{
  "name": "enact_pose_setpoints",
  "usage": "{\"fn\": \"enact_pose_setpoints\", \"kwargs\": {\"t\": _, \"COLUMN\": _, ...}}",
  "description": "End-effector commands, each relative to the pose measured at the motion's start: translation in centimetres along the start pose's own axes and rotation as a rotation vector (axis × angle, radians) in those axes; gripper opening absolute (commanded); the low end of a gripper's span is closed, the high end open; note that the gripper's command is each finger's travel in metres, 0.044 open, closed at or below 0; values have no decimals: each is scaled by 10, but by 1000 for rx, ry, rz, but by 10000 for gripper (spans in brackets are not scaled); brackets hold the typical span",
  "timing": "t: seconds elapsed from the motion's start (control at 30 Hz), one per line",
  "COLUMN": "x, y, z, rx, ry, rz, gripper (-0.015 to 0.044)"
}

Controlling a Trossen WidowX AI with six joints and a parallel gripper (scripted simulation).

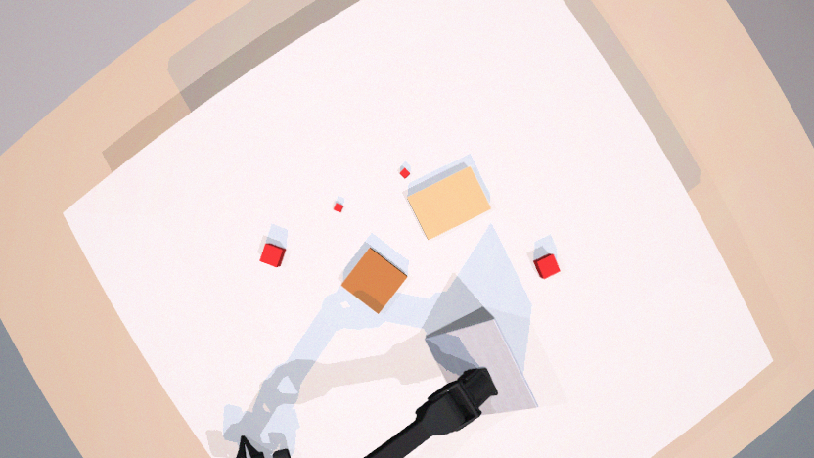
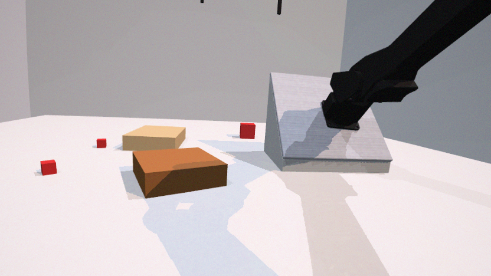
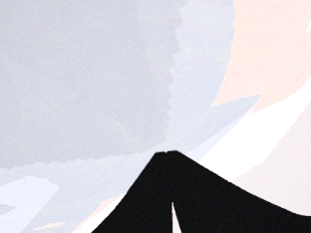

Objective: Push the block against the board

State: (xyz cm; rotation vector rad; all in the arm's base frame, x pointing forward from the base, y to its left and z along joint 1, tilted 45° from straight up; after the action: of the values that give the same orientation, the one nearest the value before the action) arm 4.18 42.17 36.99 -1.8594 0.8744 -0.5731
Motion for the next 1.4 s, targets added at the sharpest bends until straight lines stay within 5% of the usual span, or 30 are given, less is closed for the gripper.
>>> {"fn": "enact_pose_setpoints", "kwargs": {"t": 0.0, "x": 37, "y": -2, "z": 32, "rx": -56, "ry": 51, "rz": 61, "gripper": 0}}
{"fn": "enact_pose_setpoints", "kwargs": {"t": 0.7, "x": 194, "y": 65, "z": 134, "rx": -483, "ry": 75, "rz": 93, "gripper": 0}}
{"fn": "enact_pose_setpoints", "kwargs": {"t": 1.37, "x": 317, "y": 167, "z": 132, "rx": -796, "ry": -234, "rz": 361, "gripper": 0}}
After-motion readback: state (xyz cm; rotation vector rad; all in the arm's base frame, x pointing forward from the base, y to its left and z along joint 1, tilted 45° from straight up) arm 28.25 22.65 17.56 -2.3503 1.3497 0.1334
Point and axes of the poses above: the point midway between the two fingers, 35 mm back from their tips, its own z axis out along the fingers, its own y axis across the jaws, x = y × z, the point moved 1 cm from there along -z, back along the fingers, and after that the axes turned 7 degrees about z, right-handed, at the moved point
